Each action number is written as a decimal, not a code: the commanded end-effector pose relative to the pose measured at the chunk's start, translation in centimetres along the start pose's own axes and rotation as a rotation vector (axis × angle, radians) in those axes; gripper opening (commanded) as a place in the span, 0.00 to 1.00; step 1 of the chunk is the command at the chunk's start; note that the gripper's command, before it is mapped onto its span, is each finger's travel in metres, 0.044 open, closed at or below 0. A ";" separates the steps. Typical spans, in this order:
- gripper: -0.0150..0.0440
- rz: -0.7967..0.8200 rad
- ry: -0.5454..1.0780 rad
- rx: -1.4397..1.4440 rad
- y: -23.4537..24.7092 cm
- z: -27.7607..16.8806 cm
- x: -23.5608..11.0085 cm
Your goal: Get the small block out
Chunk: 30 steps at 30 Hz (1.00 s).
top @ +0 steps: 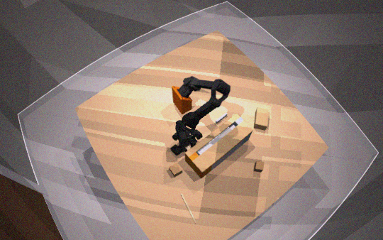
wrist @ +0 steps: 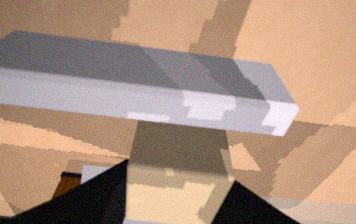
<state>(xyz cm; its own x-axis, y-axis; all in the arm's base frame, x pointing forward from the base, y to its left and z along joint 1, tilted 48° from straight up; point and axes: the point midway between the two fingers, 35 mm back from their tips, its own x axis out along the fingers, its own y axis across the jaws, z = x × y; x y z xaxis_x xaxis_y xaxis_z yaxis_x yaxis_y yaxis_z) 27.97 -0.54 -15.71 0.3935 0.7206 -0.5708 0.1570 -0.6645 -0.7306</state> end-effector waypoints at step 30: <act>0.25 0.120 0.020 0.216 -0.2 -3.2 -10.4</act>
<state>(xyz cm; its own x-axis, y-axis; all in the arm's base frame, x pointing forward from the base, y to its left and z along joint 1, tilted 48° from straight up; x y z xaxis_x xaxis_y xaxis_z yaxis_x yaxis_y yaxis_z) 27.39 -7.78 -9.31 0.4159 0.6573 -0.6284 -0.0115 -0.6872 -0.7264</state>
